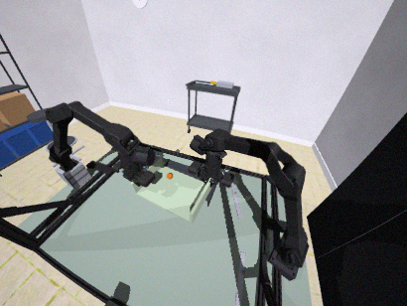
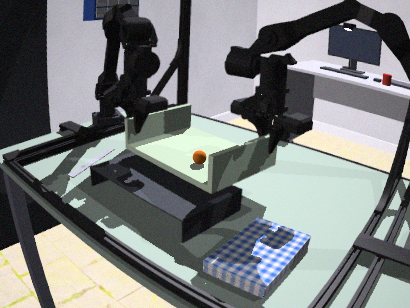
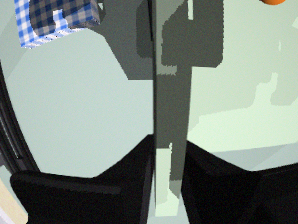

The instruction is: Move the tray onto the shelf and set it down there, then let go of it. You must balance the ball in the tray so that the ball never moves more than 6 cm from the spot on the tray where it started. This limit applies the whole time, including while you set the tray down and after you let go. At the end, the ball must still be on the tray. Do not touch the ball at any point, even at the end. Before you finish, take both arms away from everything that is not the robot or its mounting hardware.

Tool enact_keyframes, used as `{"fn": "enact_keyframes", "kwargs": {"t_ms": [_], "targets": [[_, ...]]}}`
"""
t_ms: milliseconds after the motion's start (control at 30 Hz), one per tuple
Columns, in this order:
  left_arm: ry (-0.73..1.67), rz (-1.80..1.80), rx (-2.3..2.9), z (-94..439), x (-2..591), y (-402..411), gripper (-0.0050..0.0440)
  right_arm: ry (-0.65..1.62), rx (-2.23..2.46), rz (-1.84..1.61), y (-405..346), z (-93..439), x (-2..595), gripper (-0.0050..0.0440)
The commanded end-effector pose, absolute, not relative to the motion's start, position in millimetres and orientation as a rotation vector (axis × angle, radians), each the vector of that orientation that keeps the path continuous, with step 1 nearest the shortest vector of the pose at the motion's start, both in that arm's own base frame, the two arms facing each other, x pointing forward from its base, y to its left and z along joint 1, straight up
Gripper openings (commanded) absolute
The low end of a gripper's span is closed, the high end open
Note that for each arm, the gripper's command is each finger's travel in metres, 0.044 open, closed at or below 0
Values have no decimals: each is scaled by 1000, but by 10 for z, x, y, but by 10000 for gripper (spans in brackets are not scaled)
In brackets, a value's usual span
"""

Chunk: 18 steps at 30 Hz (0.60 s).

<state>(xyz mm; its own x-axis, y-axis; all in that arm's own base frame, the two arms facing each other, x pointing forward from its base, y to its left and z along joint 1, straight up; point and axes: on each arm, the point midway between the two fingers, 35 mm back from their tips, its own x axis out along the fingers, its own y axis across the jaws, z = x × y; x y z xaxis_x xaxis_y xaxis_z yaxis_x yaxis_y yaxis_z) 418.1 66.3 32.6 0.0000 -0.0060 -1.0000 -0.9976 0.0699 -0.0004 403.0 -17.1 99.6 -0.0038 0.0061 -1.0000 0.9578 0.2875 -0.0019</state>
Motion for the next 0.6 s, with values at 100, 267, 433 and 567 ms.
{"fn": "enact_keyframes", "kwargs": {"t_ms": [100,267,433,567], "targets": [[1218,1171,-1140,322,4186,714,20,1311,972,-1001,-223,1046,4047,20],[1233,1164,-1152,339,4189,735,20,1326,984,-993,-244,1029,4052,20],[1240,1160,-1159,345,4189,741,20,1334,990,-990,-250,1024,4054,20],[1241,1159,-1160,345,4191,762,20,1335,990,-990,-270,1023,4060,20]]}}
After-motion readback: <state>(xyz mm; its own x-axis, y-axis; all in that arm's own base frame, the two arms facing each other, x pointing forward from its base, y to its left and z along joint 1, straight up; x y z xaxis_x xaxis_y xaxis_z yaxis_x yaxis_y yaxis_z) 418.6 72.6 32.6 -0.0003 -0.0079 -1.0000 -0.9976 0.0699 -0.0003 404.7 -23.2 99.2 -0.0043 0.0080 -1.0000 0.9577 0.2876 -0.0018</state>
